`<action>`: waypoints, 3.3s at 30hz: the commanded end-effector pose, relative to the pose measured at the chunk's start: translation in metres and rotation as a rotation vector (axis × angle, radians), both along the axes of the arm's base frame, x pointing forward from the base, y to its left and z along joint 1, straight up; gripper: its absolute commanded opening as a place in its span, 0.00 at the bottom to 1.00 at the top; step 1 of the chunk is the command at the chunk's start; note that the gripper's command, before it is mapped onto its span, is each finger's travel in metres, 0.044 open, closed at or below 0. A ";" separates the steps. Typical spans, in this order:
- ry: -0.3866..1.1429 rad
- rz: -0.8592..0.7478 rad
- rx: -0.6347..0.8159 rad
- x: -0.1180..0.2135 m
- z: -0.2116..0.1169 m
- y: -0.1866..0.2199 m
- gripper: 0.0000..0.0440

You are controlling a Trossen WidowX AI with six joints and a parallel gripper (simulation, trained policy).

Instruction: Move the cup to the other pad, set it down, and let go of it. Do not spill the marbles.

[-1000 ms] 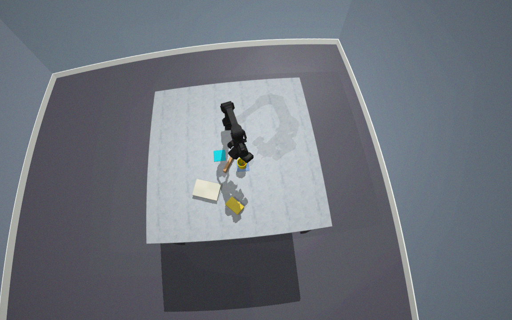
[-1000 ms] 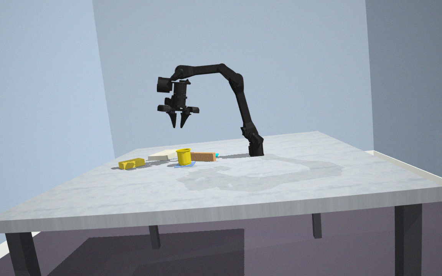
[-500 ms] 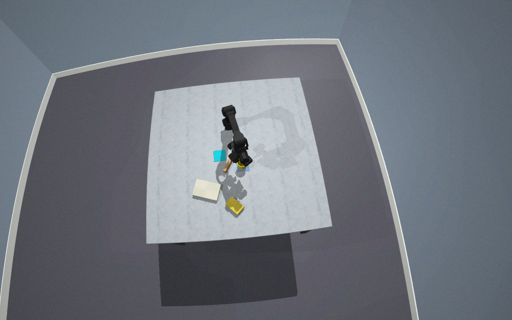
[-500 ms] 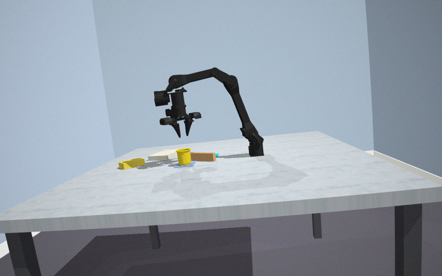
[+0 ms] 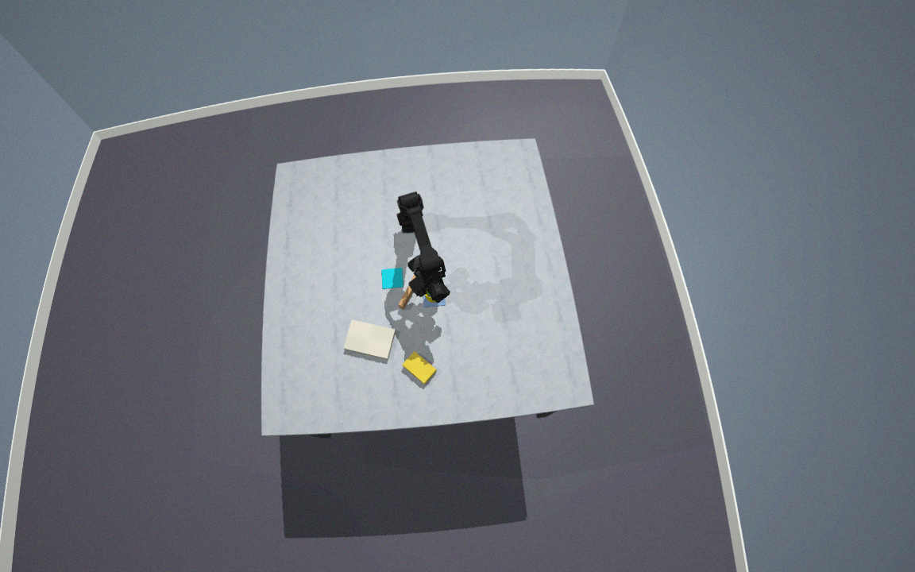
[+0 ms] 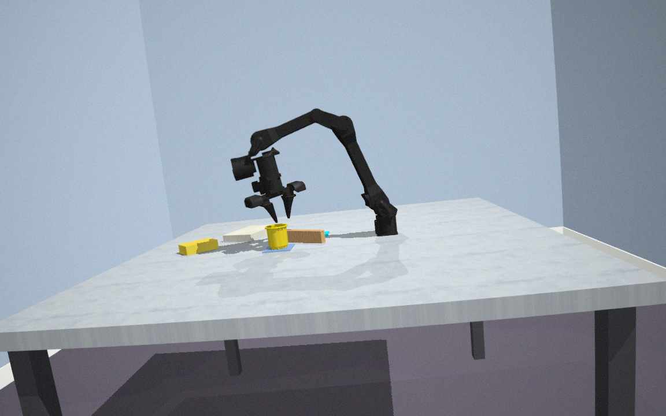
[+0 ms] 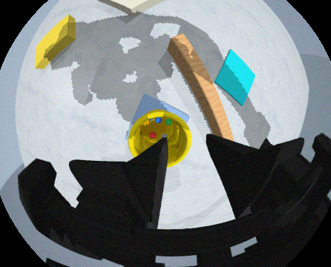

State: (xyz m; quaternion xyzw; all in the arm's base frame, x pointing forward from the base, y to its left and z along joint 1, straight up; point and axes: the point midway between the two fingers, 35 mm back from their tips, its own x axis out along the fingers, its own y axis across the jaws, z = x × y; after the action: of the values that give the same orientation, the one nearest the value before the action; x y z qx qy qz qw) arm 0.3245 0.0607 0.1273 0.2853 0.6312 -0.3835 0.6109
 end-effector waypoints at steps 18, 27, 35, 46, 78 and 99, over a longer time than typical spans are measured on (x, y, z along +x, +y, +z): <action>0.073 0.074 -0.024 -0.008 -0.066 -0.005 0.18; 0.067 0.080 -0.024 -0.012 -0.057 -0.009 0.00; 0.046 0.041 -0.016 -0.018 -0.037 -0.015 0.00; -0.005 -0.052 -0.003 -0.027 -0.003 -0.034 0.01; -0.150 -0.299 -0.002 -0.041 0.013 -0.112 0.00; -0.187 -0.410 -0.009 -0.067 -0.017 -0.137 0.00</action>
State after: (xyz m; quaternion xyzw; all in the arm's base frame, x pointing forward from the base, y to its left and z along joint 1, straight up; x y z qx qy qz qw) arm 0.2624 -0.0752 0.1159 0.4348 0.5004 -0.4715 0.5816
